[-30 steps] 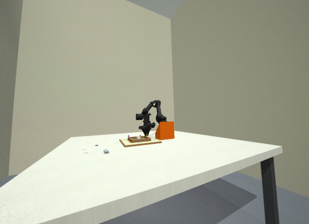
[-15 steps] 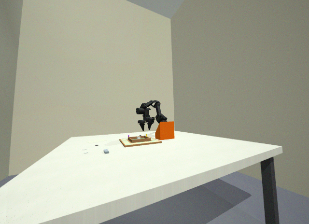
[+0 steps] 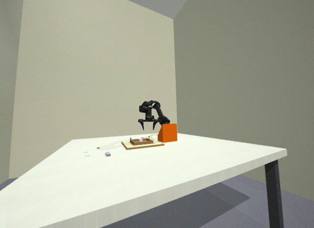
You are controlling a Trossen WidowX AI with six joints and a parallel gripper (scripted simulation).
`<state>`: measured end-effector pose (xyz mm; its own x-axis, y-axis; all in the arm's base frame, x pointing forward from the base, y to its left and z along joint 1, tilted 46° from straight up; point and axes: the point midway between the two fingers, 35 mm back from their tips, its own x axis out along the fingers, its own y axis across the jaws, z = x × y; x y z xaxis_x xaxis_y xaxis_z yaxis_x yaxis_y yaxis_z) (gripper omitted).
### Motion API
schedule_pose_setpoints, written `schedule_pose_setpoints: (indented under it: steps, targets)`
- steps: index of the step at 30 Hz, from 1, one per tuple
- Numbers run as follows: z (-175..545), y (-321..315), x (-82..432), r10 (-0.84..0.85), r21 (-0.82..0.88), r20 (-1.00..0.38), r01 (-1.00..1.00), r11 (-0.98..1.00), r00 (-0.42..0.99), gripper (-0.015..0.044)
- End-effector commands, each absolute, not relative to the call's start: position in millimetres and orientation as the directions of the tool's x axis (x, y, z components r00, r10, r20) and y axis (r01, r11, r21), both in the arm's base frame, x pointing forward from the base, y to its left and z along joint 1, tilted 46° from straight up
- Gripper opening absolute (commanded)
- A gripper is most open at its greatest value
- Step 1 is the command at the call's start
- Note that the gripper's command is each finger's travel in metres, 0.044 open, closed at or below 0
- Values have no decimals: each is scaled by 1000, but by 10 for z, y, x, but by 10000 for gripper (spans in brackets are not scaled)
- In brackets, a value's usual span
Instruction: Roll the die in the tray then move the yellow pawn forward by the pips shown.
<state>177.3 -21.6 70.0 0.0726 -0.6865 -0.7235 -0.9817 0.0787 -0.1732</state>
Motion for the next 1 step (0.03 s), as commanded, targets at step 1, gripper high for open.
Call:
schedule_pose_setpoints:
  steps: [1]
  targets:
    - [595,193,1759,-688,-506,-724,-711,488,44,440]
